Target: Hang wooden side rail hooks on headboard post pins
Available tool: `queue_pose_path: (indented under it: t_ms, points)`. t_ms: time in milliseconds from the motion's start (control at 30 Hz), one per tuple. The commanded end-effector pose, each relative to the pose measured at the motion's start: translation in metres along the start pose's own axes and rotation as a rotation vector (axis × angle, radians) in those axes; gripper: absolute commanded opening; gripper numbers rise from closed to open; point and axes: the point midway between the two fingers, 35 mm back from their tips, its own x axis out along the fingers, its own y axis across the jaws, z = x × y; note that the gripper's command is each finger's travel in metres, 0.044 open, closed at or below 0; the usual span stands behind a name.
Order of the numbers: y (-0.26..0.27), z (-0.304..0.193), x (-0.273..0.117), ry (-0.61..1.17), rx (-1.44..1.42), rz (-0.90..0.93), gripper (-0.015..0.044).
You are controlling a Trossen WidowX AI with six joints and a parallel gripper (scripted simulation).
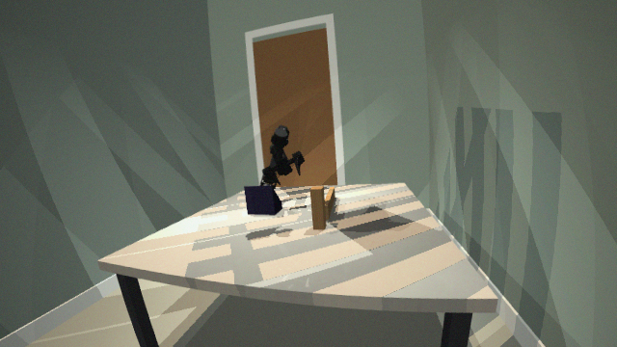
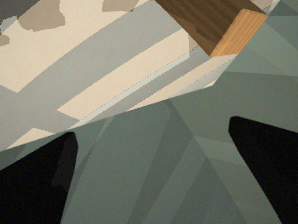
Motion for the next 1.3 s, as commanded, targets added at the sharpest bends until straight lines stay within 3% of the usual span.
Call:
queue_pose_path:
  t_ms: [0,300,1033,1267]
  points:
    - [-0.011,0.039,0.012,-0.09,-0.23,-0.002,0.044]
    - [-0.028,0.123,0.027,-0.271,-0.774,-0.053,0.044]
    - [-0.028,0.124,0.027,-0.27,-0.765,-0.051,0.044]
    - [-0.029,0.126,0.029,-0.224,-0.421,0.015,0.044]
